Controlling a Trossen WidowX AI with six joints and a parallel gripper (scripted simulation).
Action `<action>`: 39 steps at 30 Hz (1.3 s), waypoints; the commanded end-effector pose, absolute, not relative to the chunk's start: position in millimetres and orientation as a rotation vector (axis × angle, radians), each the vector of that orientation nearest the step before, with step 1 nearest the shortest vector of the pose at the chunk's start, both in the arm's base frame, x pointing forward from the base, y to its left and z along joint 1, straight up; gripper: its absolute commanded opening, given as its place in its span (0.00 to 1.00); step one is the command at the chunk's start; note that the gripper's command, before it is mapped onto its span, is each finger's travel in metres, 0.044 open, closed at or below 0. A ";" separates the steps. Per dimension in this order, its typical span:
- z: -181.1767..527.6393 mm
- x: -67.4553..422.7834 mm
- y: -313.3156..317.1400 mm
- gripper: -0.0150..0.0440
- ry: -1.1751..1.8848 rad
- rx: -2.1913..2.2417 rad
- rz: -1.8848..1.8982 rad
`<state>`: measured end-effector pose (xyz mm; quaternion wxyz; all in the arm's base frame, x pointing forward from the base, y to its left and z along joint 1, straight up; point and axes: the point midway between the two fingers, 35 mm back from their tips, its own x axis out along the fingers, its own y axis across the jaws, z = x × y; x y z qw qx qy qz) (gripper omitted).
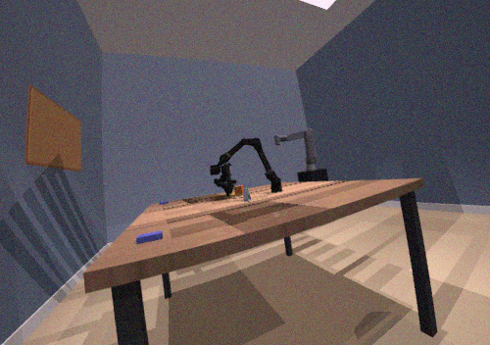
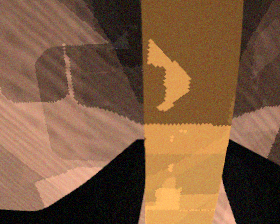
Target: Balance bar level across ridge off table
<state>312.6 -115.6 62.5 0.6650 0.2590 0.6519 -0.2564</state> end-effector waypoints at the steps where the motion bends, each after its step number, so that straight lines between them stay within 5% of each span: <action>1: 77.1 316.8 -117.4 0.25 1.456 0.584 -0.579; 39: 165.7 310.0 -114.6 0.25 1.455 0.582 -0.581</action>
